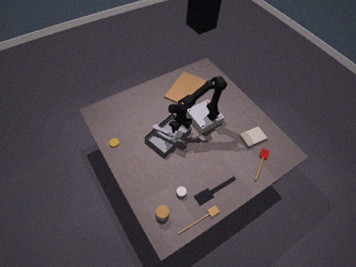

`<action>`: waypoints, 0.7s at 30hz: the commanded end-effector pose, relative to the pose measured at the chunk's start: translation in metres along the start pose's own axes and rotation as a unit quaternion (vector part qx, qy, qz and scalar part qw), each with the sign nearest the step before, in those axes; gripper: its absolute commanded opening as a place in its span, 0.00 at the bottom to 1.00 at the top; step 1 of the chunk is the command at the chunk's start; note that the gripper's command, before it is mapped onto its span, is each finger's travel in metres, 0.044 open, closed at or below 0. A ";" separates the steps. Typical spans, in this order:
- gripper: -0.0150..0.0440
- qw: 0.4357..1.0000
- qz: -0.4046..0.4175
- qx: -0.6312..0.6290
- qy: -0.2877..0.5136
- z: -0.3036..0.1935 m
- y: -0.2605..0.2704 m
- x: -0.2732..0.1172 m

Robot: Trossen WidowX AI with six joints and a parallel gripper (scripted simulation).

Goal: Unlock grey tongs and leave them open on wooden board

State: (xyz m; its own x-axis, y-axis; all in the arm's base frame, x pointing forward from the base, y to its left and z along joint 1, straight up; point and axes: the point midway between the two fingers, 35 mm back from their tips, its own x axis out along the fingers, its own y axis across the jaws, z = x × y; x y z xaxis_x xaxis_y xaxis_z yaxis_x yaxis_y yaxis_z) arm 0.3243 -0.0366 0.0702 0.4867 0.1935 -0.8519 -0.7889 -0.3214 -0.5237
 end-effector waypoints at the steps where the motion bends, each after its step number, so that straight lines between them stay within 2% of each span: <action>1: 0.69 1.000 0.001 -0.008 0.000 0.001 -0.001 0.002; 21: 0.69 1.000 0.001 -0.008 0.000 -0.001 -0.003 0.031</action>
State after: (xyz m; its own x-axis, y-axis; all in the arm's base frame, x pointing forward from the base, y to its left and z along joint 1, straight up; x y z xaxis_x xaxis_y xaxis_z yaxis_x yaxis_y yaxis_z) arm 0.3393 -0.0321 0.0518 0.4881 0.1941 -0.8510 -0.7819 -0.3361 -0.5251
